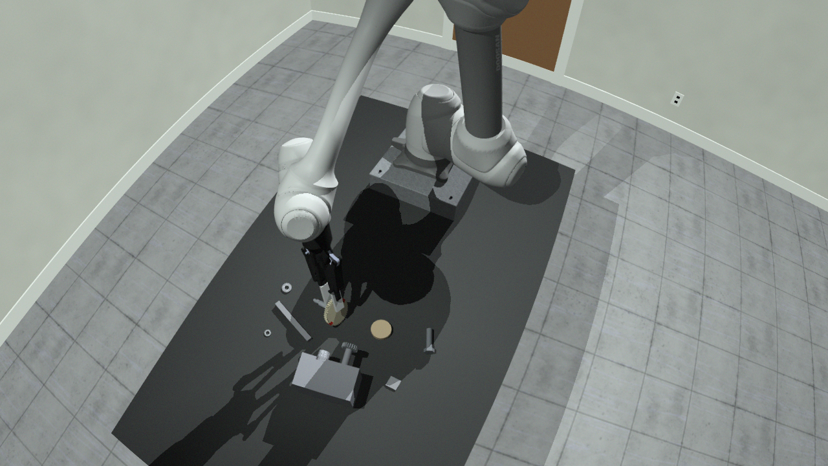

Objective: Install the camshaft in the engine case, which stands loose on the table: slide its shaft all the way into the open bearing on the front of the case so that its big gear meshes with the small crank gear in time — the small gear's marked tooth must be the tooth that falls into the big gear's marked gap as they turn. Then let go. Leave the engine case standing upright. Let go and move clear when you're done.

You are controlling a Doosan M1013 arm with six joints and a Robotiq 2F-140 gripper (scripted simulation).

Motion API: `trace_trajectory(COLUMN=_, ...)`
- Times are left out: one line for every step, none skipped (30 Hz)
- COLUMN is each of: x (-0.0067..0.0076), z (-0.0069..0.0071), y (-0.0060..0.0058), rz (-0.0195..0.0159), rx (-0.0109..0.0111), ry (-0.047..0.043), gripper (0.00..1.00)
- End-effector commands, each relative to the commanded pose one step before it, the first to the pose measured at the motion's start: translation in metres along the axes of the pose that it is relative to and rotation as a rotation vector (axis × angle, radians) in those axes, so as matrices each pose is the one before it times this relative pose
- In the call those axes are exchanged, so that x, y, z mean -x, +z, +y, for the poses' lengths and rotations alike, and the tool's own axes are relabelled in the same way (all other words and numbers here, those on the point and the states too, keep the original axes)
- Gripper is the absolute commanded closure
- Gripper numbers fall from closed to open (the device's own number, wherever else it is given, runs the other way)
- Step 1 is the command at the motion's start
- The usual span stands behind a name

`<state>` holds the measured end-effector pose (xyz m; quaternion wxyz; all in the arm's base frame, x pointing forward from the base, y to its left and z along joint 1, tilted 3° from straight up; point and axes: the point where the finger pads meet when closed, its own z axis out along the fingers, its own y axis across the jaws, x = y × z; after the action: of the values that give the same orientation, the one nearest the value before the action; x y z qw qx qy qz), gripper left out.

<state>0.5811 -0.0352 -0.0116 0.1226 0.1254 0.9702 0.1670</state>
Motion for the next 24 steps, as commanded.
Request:
trace_trajectory(x=0.00004, z=0.00008, y=-0.00008, rz=-0.00014, rx=0.0002, ry=-0.00003, gripper=0.79)
trace_trajectory(x=0.0, z=0.0, y=0.0, rz=0.0, rx=0.0, ry=0.0, gripper=0.79)
trace_trajectory(x=0.0, z=0.0, y=0.0, rz=0.0, rx=0.0, ry=0.0, gripper=0.79)
trace_trajectory(x=0.0, z=0.0, y=0.0, rz=0.0, rx=0.0, ry=0.0, gripper=0.79)
trace_trajectory(x=0.0, z=0.0, y=0.0, rz=0.0, rx=0.0, ry=0.0, gripper=0.79)
trace_trajectory(x=0.0, z=0.0, y=0.0, rz=0.0, rx=0.0, ry=0.0, gripper=0.79)
trace_trajectory(x=0.0, z=0.0, y=0.0, rz=0.0, rx=0.0, ry=0.0, gripper=0.79)
trace_trajectory(x=0.0, z=0.0, y=0.0, rz=0.0, rx=0.0, ry=0.0, gripper=0.79)
trace_trajectory(x=0.0, z=0.0, y=0.0, rz=0.0, rx=0.0, ry=0.0, gripper=0.79)
trace_trajectory(x=0.0, z=0.0, y=0.0, rz=0.0, rx=0.0, ry=0.0, gripper=0.79)
trace_trajectory(x=0.0, z=0.0, y=0.0, rz=0.0, rx=0.0, ry=0.0, gripper=0.95)
trace_trajectory(x=0.0, z=0.0, y=0.0, rz=0.0, rx=0.0, ry=0.0, gripper=0.95)
trace_trajectory(x=0.0, z=0.0, y=0.0, rz=0.0, rx=0.0, ry=0.0, gripper=0.95)
trace_trajectory(x=0.0, z=0.0, y=0.0, rz=0.0, rx=0.0, ry=0.0, gripper=0.95)
trace_trajectory(x=0.0, z=0.0, y=0.0, rz=0.0, rx=0.0, ry=0.0, gripper=0.95)
trace_trajectory(x=0.0, z=0.0, y=0.0, rz=0.0, rx=0.0, ry=0.0, gripper=0.95)
trace_trajectory(x=0.0, z=0.0, y=0.0, rz=0.0, rx=0.0, ry=0.0, gripper=0.95)
trace_trajectory(x=0.0, z=0.0, y=0.0, rz=0.0, rx=0.0, ry=0.0, gripper=0.95)
trace_trajectory(x=0.0, z=0.0, y=0.0, rz=0.0, rx=0.0, ry=0.0, gripper=0.95)
trace_trajectory(x=0.0, z=0.0, y=0.0, rz=0.0, rx=0.0, ry=0.0, gripper=0.95)
trace_trajectory(x=0.0, z=0.0, y=0.0, rz=0.0, rx=0.0, ry=0.0, gripper=0.95)
trace_trajectory(x=0.0, z=0.0, y=0.0, rz=0.0, rx=0.0, ry=0.0, gripper=0.95)
trace_trajectory(x=0.0, z=0.0, y=0.0, rz=0.0, rx=0.0, ry=0.0, gripper=0.95)
trace_trajectory(x=0.0, z=0.0, y=0.0, rz=0.0, rx=0.0, ry=0.0, gripper=0.95)
